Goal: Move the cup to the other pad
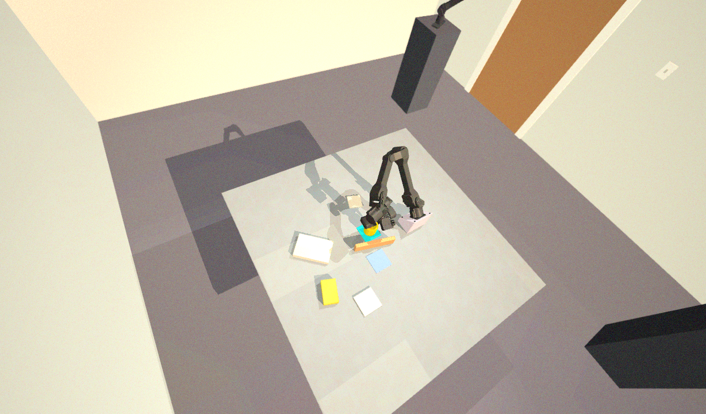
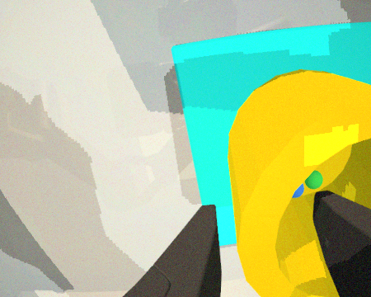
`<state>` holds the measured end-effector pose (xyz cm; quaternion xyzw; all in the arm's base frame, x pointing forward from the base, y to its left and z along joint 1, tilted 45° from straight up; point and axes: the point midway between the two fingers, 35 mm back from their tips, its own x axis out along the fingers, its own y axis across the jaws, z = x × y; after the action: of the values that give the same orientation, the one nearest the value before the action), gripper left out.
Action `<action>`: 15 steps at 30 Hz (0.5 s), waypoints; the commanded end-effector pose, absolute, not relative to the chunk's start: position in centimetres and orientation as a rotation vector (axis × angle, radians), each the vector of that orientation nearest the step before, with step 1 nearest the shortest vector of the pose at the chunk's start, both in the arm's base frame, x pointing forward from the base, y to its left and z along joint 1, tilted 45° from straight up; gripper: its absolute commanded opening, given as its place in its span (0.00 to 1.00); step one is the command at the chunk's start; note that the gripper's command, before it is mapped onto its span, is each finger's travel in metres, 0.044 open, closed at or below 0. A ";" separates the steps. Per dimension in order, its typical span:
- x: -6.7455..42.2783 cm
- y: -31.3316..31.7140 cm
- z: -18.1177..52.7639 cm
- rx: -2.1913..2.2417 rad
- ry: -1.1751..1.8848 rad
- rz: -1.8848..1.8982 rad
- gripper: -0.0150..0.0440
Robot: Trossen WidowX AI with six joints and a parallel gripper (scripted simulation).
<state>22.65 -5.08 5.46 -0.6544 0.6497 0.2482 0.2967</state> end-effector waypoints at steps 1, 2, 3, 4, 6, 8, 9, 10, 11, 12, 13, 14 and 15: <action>22.7 -4.6 5.8 -1.733 1.726 0.661 0.50; 22.7 -4.6 5.9 -1.733 1.726 0.661 0.50; 22.7 -4.5 6.0 -1.733 1.726 0.661 0.50; 22.7 -4.4 6.1 -1.733 1.727 0.661 0.50; 22.7 -4.2 6.3 -1.733 1.727 0.661 0.50; 22.7 -4.0 6.4 -1.734 1.727 0.661 0.50; 22.7 -3.9 6.5 -1.734 1.727 0.661 0.50; 22.7 -3.8 6.6 -1.734 1.728 0.661 0.50; 22.7 -3.7 6.7 -1.734 1.728 0.661 0.50; 22.7 -3.6 6.8 -1.734 1.728 0.661 0.50; 22.7 -3.6 6.9 -1.734 1.728 0.661 0.50; 22.7 -3.5 7.0 -1.734 1.728 0.661 0.50; 22.7 -3.4 7.0 -1.734 1.729 0.661 0.50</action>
<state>22.71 -3.70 6.80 -0.6546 0.6497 0.2482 0.2962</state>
